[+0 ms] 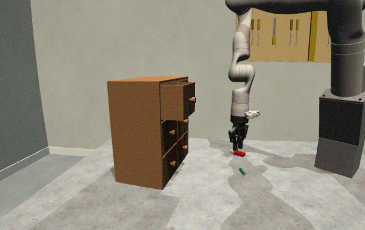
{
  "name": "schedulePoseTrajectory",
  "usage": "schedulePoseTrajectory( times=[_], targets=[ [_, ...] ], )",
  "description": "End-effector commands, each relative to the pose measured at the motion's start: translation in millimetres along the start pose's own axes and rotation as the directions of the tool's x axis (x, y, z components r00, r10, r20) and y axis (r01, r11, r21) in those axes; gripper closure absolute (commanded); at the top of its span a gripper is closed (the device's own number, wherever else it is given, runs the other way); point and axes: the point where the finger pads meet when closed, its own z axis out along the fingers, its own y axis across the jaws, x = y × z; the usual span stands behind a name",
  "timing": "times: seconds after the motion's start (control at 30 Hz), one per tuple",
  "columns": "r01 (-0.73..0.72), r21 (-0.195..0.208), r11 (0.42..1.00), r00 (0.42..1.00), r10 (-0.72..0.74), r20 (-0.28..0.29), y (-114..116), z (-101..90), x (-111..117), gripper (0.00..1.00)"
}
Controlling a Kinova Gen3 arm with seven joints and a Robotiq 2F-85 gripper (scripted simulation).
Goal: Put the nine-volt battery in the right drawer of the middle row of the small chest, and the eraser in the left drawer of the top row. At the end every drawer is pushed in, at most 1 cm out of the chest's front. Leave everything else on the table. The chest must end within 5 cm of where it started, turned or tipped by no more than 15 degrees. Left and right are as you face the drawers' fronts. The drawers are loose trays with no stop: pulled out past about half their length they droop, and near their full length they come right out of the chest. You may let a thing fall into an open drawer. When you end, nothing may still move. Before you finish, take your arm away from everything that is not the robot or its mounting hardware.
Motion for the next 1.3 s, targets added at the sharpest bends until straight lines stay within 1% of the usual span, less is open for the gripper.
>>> schedulePoseTrajectory(
  times=[0.0,0.2,0.53,1.27],
  targets=[
    [0.000,0.000,1.000,1.000,0.000,0.001,-0.1,-0.5,-0.6,0.62],
    [0.000,0.000,1.000,1.000,0.000,0.001,-0.1,2.2,-0.7,0.62],
    [0.000,0.000,1.000,1.000,0.000,0.001,-0.1,18.8,-0.7,0.62],
    [0.000,0.000,1.000,1.000,0.000,0.001,-0.1,19.5,-0.7,0.62]
  ],
)
